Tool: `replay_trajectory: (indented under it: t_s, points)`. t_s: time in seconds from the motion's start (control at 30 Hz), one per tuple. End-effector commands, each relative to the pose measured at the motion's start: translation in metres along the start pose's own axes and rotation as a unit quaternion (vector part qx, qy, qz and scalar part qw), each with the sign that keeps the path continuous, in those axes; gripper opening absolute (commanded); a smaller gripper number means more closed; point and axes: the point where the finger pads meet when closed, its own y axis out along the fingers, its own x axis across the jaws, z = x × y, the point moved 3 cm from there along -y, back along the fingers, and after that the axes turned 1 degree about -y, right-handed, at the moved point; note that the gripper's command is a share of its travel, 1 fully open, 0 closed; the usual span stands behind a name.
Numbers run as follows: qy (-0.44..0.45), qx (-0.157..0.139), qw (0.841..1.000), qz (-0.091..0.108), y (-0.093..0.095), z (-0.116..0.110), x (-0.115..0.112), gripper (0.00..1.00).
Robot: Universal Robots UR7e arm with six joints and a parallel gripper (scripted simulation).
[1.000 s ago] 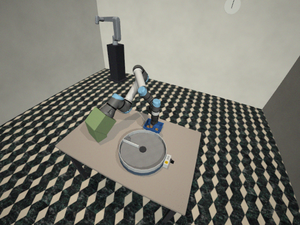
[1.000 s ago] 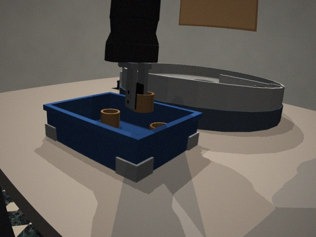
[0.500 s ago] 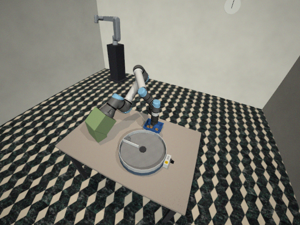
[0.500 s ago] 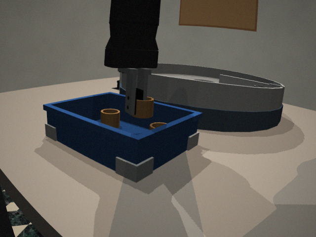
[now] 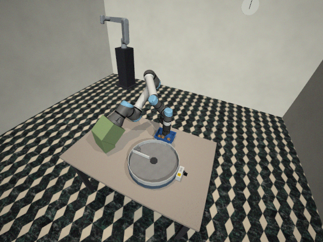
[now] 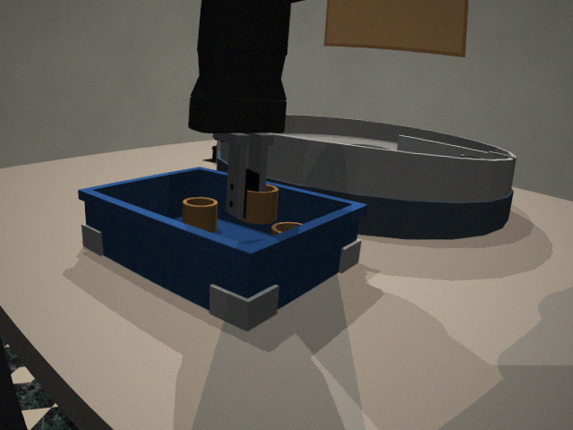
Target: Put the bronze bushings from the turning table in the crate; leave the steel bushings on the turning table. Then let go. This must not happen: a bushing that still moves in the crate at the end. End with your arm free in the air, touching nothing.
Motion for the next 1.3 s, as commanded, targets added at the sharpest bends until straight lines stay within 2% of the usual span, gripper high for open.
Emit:
replay_trajectory:
  t_s: [0.0,0.23,0.4,0.8,0.97,1.27]
  points:
    - [0.0,-0.001,1.0,0.0,0.002,0.0,0.0,0.0]
    - [0.0,-0.001,1.0,0.0,0.002,0.0,0.0,0.0]
    - [0.0,-0.001,1.0,0.0,0.01,-0.001,0.0,0.0]
    - [0.0,-0.001,1.0,0.0,0.01,-0.001,0.0,0.0]
    - [0.0,-0.001,1.0,0.0,0.019,-0.001,0.0,0.0]
    - [0.0,-0.001,1.0,0.0,0.019,-0.001,0.0,0.0]
